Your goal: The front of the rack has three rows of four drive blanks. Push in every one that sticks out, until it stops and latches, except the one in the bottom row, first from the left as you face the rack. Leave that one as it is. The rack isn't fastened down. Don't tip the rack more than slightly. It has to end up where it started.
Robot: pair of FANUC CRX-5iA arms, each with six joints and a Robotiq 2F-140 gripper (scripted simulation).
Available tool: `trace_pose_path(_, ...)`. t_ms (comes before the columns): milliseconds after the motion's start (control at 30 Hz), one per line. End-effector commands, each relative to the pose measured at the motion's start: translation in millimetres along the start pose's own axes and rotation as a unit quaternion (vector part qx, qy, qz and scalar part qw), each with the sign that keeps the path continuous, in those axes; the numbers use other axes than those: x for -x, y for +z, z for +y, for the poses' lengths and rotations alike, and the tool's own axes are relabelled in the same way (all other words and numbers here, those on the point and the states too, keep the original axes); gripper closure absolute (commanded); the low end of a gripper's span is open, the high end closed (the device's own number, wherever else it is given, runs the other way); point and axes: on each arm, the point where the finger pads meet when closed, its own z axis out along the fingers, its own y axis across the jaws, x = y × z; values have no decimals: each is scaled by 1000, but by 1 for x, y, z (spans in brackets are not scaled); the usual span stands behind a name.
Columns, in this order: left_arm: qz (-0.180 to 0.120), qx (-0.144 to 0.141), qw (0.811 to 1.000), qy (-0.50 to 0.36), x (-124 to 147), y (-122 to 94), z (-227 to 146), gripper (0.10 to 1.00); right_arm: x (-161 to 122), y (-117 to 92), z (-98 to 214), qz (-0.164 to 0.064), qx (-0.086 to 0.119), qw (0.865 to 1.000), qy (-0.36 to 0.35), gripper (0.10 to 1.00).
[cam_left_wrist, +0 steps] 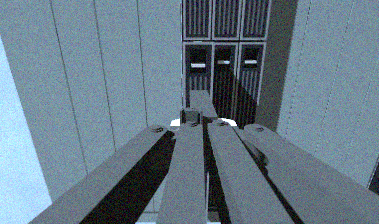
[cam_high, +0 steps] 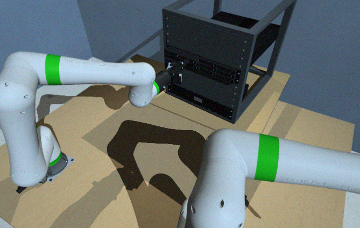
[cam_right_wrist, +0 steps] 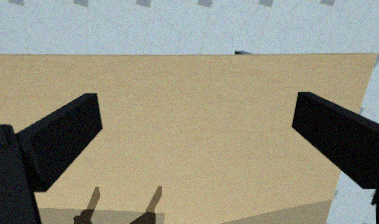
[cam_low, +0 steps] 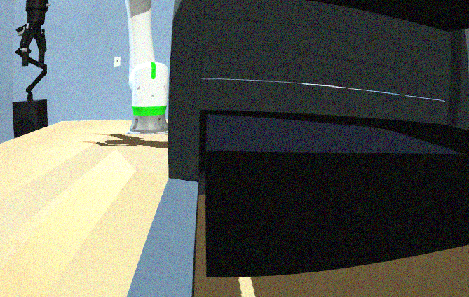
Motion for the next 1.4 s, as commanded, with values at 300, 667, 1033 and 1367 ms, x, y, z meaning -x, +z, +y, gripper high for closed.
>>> trace_pose_path(300, 0, -1, 1000, 0, 0, 6, -2, 999, 0, -1, 0, 1, 0, 1000, 0, 98)
trace_pose_path(667, 0, -1, 1000, 0, 0, 15, -2, 999, 0, -1, 0, 1, 0, 1000, 0, 98)
trace_pose_path(1033, 0, -1, 1000, 0, 0, 16, -2, 999, 0, -1, 0, 1, 0, 1000, 0, 98)
trace_pose_path(1367, 0, -1, 1000, 0, 0, 25, -2, 999, 0, -1, 0, 1, 0, 1000, 0, 98)
